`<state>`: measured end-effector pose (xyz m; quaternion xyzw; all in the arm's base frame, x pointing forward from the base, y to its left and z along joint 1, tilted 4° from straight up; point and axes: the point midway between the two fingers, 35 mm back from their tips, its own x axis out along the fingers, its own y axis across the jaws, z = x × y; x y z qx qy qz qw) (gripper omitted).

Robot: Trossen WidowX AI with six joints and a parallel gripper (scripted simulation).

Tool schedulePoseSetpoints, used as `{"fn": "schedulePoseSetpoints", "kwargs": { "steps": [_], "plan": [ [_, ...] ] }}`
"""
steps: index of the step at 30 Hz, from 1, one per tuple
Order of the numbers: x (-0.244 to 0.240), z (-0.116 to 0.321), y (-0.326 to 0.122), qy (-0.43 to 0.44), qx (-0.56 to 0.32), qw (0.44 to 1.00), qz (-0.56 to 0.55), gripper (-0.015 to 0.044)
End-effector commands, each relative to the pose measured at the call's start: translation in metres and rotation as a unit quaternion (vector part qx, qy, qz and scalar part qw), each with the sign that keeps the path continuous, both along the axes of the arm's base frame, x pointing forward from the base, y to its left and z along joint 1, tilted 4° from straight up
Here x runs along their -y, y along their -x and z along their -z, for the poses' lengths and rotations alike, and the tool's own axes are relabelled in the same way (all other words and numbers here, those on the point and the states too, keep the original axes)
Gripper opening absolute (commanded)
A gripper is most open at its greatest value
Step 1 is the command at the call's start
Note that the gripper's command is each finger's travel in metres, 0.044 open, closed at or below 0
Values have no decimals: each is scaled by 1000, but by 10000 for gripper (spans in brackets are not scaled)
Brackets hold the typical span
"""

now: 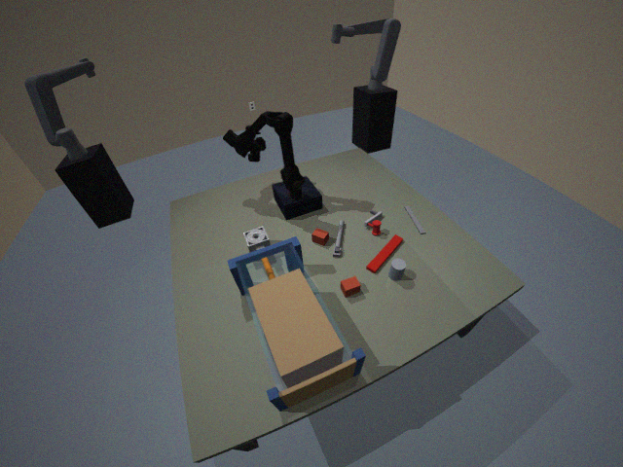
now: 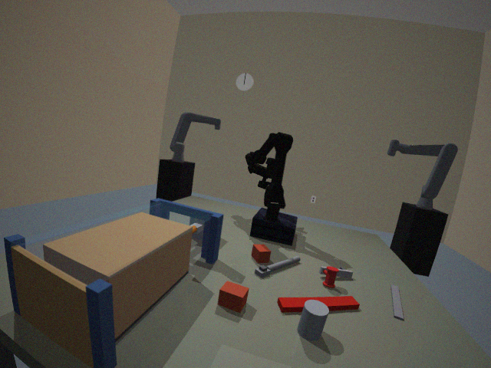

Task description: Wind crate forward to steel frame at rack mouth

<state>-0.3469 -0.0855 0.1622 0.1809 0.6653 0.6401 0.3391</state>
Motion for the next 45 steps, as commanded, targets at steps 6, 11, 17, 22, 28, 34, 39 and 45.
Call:
{"fn": "schedulePoseSetpoints", "kwargs": {
  "steps": [6,11,17,22,28,34,39,45],
  "plan": [
    [43,3,-9,-29,48,995,-81,440],
    [114,7,-36,-90,115,965,-218,440],
    [190,11,-90,-179,172,892,-378,440],
    [244,14,-150,-263,198,801,-500,440],
    [290,17,-237,-367,198,660,-625,440],
    [311,19,-324,-456,170,513,-708,440],
    [314,20,-392,-517,132,390,-751,440],
    [295,22,-489,-588,58,208,-779,440]
  ]
}}
